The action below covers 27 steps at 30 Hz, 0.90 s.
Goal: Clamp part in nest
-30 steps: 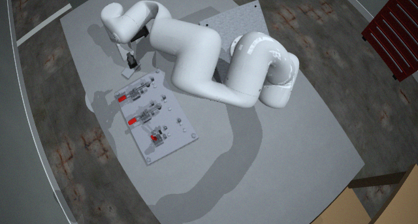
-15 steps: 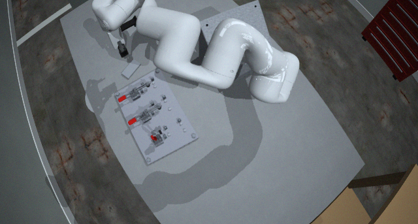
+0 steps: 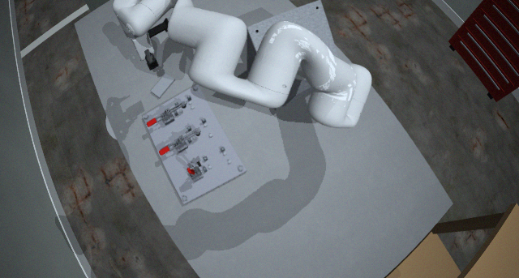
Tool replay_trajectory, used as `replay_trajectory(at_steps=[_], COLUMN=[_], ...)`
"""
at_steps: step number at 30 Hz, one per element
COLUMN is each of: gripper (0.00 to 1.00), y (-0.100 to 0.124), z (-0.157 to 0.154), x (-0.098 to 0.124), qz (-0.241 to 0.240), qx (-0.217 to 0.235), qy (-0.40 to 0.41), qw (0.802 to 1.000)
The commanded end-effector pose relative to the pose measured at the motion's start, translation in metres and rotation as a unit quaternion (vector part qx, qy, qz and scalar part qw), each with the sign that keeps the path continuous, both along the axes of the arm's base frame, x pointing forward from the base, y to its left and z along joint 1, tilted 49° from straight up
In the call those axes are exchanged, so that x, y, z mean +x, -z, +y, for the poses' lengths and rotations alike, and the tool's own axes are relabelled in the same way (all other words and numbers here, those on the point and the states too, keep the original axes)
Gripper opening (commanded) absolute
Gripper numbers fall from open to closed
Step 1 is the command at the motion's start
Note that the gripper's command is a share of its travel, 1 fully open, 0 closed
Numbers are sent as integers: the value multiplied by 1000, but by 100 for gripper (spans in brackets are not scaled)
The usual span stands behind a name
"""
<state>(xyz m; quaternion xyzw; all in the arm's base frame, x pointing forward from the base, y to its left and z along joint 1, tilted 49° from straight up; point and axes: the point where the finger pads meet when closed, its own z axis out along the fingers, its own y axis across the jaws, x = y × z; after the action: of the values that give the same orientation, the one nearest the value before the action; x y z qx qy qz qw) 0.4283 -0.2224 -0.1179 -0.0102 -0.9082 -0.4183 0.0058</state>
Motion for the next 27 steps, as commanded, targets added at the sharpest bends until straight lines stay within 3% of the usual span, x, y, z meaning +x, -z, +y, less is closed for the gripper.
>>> replay_trajectory(at_steps=[1,13,27], gripper=[100,100,100], y=[-1,-1,-1], z=[-2,-2,-2], x=[1,1,1], qz=[-1,-14,-124], qx=[-2,-2,-1], qy=[1,-10,-105], qw=[1000,1000,987])
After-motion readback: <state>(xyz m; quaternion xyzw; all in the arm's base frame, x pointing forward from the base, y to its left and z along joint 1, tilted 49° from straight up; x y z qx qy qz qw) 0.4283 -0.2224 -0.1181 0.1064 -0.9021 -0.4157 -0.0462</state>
